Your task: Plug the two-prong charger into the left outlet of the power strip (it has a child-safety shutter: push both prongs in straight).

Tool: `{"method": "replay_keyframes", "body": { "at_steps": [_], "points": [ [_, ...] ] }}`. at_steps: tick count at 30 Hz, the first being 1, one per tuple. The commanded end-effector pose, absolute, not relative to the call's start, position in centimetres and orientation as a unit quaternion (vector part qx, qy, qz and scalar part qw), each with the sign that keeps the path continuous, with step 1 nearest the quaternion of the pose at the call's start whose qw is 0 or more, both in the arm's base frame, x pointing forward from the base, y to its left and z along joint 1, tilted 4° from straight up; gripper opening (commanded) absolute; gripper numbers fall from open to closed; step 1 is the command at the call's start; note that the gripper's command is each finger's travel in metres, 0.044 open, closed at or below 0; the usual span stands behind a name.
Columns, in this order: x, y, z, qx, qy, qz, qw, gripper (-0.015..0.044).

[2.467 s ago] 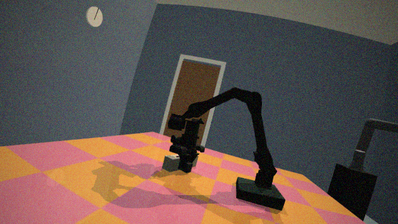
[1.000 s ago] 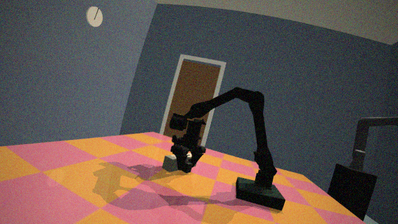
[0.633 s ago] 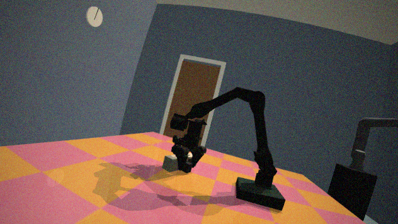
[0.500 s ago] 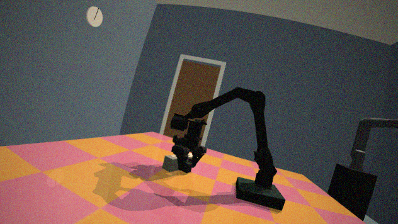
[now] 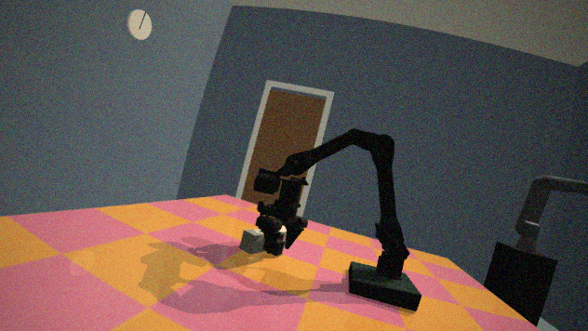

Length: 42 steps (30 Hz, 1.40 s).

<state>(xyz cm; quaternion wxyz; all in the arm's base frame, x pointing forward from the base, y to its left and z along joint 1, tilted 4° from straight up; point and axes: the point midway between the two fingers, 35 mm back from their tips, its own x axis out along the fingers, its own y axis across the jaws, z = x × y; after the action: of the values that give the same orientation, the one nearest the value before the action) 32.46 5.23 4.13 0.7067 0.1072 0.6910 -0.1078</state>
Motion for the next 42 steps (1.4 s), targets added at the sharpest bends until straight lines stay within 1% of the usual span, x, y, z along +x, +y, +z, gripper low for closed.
{"method": "replay_keyframes", "body": {
  "at_steps": [1, 37, 39, 42],
  "points": [
    [31.7, 5.4, 4.1, 0.107, 0.691, -0.110, 0.706, 0.0440],
    [27.6, 6.7, 3.7, 0.107, 0.692, -0.110, 0.705, 0.0440],
    [28.3, 6.7, 4.3, 0.101, 0.676, -0.116, 0.721, 0.0440],
    [28.8, 6.5, 6.8, 0.087, 0.595, -0.149, 0.785, 0.0440]
  ]
}}
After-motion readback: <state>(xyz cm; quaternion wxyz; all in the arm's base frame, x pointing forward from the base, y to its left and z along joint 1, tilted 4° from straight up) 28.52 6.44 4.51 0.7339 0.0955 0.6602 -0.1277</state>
